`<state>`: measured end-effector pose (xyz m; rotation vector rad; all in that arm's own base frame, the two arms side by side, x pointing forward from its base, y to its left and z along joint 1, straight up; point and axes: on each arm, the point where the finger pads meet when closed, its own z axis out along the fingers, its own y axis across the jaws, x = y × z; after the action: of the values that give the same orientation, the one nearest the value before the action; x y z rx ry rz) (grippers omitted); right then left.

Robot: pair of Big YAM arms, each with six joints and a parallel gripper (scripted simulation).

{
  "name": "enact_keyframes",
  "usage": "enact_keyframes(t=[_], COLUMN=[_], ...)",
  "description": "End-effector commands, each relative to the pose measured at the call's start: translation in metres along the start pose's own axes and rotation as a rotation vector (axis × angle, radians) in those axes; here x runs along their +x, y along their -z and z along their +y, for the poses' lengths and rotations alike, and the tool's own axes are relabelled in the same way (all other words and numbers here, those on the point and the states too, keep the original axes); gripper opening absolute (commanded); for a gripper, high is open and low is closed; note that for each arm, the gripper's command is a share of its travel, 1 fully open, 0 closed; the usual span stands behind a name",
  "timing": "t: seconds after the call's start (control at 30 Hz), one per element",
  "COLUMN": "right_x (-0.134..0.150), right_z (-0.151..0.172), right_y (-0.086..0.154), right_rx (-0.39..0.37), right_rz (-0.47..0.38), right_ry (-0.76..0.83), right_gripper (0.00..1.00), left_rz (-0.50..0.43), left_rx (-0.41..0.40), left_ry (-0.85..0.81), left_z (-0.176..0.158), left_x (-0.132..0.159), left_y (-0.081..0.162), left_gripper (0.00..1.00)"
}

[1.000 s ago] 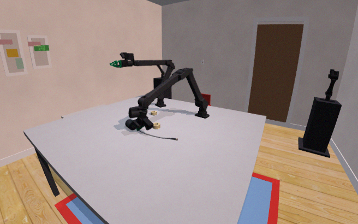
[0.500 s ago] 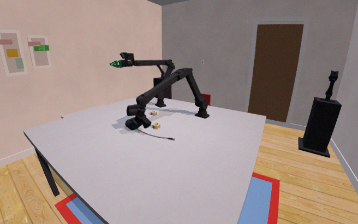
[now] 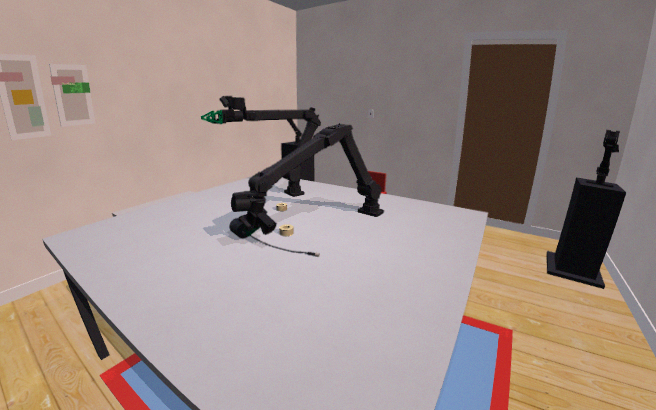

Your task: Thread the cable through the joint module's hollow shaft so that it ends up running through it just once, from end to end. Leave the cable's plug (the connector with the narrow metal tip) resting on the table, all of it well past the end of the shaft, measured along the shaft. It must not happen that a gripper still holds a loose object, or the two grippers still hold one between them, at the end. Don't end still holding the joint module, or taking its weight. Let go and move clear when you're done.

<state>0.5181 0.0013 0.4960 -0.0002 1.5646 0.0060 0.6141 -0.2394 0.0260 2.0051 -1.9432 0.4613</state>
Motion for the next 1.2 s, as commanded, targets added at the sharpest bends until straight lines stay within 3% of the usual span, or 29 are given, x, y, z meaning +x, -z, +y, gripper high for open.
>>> enact_keyframes(t=[0.0,0.1,0.13,0.63,0.73,0.83,0.97,1.17], right_x=[-0.049,-0.049,-0.049,-0.049,-0.049,-0.049,-0.049,-0.049], right_z=[0.004,0.004,0.004,0.004,0.004,0.004,0.004,0.004], right_y=[-0.002,-0.002,-0.002,-0.002,-0.002,-0.002,-0.002,-0.002], right_rx=[-0.007,-0.007,-0.007,-0.007,-0.007,-0.007,-0.007,-0.007], right_rz=[-0.087,-0.087,-0.087,-0.087,-0.087,-0.087,-0.087,-0.087], right_ry=[-0.006,-0.006,-0.006,-0.006,-0.006,-0.006,-0.006,-0.006], right_gripper=[1.00,1.00,1.00,1.00,1.00,1.00,1.00,1.00], left_rz=[0.006,0.006,0.005,0.001,-0.011,-0.011,0.006,0.006], left_rx=[0.025,0.025,0.024,0.012,-0.020,-0.013,0.044,0.052], left_ry=[0.007,0.007,0.010,0.009,0.035,0.037,0.017,0.025], left_z=[-0.022,-0.022,-0.022,-0.017,0.002,0.001,-0.006,-0.006], left_x=[0.002,0.002,0.001,0.001,-0.023,-0.028,-0.018,-0.027], left_y=[0.005,0.005,0.005,-0.001,-0.018,-0.016,0.019,0.022], left_gripper=[0.00,0.00,0.32,0.32,0.32,0.32,0.32,0.32])
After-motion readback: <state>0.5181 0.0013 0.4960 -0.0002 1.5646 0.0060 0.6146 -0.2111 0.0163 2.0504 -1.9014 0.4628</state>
